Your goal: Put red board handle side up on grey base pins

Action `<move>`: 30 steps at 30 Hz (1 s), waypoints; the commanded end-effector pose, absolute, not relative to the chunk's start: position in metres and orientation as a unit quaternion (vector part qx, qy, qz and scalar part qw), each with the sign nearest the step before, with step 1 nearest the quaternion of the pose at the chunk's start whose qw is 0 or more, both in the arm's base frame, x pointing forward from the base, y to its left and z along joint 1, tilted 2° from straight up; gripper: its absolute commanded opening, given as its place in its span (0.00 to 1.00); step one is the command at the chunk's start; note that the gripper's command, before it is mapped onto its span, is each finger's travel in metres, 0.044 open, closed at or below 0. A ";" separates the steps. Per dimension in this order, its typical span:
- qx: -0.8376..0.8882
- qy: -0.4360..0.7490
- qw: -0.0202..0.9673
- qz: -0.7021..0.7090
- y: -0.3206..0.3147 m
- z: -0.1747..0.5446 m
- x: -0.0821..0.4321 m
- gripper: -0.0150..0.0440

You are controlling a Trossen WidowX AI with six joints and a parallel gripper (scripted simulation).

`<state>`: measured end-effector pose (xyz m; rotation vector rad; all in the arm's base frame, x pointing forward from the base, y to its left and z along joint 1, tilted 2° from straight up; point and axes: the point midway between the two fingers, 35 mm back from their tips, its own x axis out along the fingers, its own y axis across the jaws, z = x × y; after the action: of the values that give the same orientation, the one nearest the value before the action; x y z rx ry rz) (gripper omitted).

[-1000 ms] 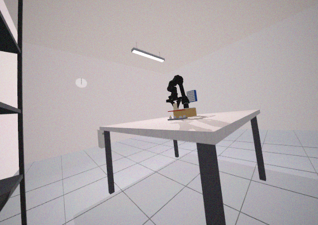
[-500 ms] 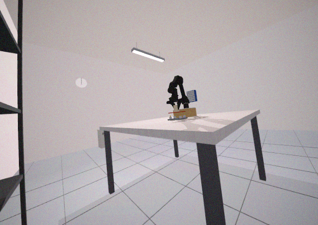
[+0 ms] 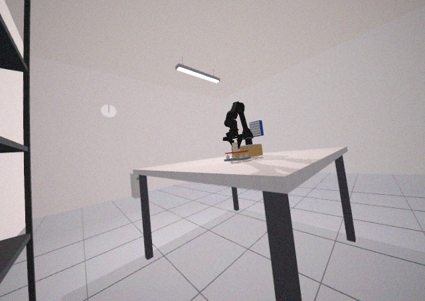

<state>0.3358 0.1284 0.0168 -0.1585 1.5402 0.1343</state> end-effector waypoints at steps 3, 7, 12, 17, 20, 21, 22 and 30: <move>-0.071 0.694 0.714 0.061 0.129 0.019 0.336 0.25; -0.071 0.694 0.714 0.061 0.129 0.018 0.336 0.25; -0.072 0.694 0.714 0.061 0.129 0.016 0.337 0.25; -0.072 0.694 0.714 0.062 0.129 0.015 0.337 0.25; -0.073 0.694 0.714 0.063 0.129 0.013 0.337 0.25; -0.073 0.693 0.714 0.063 0.129 0.013 0.337 0.25; -0.074 0.693 0.714 0.063 0.129 0.013 0.337 0.25; -0.073 0.693 0.714 0.063 0.129 0.010 0.337 0.25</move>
<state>0.3366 0.1285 0.0111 -0.1597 1.5366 0.1370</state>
